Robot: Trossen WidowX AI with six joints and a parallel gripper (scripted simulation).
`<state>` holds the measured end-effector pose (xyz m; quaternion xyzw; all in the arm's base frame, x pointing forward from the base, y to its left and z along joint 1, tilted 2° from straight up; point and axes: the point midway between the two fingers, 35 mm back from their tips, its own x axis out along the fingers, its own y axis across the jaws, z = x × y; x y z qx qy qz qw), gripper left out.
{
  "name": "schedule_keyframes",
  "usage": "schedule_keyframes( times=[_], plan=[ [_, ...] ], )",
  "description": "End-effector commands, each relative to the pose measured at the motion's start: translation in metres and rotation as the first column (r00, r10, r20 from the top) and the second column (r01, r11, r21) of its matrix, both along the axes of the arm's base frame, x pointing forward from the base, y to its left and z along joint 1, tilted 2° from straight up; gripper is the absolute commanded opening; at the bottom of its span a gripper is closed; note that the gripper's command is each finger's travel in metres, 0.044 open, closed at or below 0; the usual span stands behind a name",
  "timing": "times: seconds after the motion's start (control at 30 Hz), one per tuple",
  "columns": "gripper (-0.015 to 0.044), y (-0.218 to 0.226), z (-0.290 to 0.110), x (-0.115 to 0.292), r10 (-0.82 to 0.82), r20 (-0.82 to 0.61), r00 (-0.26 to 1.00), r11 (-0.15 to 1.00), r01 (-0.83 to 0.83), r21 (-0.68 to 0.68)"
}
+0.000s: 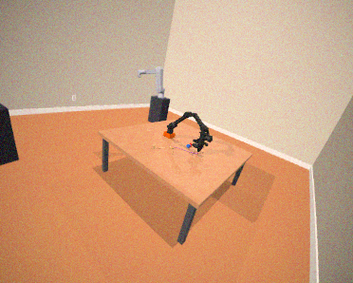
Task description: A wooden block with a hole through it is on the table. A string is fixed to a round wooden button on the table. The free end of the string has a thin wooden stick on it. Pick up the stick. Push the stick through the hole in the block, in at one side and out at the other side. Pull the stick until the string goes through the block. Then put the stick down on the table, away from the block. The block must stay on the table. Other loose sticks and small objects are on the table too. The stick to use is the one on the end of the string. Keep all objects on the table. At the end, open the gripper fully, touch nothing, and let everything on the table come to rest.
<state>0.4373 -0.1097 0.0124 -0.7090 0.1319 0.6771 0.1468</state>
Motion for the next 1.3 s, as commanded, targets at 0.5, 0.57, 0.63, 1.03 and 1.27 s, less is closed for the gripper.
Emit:
schedule_keyframes(
  times=[0.5, 0.57, 0.63, 1.03, 1.27],
  plan=[
    [0.0, 0.007, 0.001, -0.02, 0.05, 0.006, 0.999, 0.999, -0.05, 0.0],
    [0.0, 0.007, 0.001, -0.022, 0.055, 0.005, 0.998, 0.998, -0.055, 0.0],
    [0.0, 0.008, 0.001, -0.024, 0.06, 0.005, 0.998, 0.998, -0.06, 0.0],
    [0.0, 0.012, 0.0, -0.038, 0.088, 0.004, 0.996, 0.996, -0.088, -0.001],
    [0.0, 0.015, -0.001, -0.047, 0.105, 0.004, 0.994, 0.994, -0.105, -0.002]
  ],
)
